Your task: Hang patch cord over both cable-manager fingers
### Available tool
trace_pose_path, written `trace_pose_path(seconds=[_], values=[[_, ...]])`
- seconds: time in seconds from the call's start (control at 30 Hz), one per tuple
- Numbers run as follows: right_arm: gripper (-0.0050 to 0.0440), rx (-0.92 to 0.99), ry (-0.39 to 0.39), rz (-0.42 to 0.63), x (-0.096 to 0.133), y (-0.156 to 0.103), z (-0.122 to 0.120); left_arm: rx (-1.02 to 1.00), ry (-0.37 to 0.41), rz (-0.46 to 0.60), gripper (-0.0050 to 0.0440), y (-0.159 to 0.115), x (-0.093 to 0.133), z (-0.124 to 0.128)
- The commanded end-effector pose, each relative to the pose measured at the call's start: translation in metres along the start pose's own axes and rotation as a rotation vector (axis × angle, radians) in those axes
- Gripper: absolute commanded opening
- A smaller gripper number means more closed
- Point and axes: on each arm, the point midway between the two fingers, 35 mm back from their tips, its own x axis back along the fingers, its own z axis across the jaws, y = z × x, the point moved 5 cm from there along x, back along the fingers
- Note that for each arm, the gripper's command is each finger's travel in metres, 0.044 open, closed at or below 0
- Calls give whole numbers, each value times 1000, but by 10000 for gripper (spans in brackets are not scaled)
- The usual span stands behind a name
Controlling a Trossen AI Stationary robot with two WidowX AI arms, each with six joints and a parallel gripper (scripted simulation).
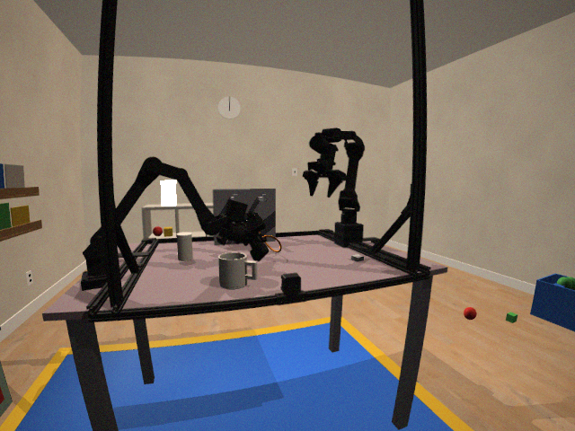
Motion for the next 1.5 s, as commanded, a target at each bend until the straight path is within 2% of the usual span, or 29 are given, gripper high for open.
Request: trace_pose_path(seconds=[0.0,1.47], values=[[440,-2,5,-23,7,0,0,18,11,-21,25,10,-2,7],[440,-2,5,-23,7,0,0,48,3,-11,25,16,-11,14]])
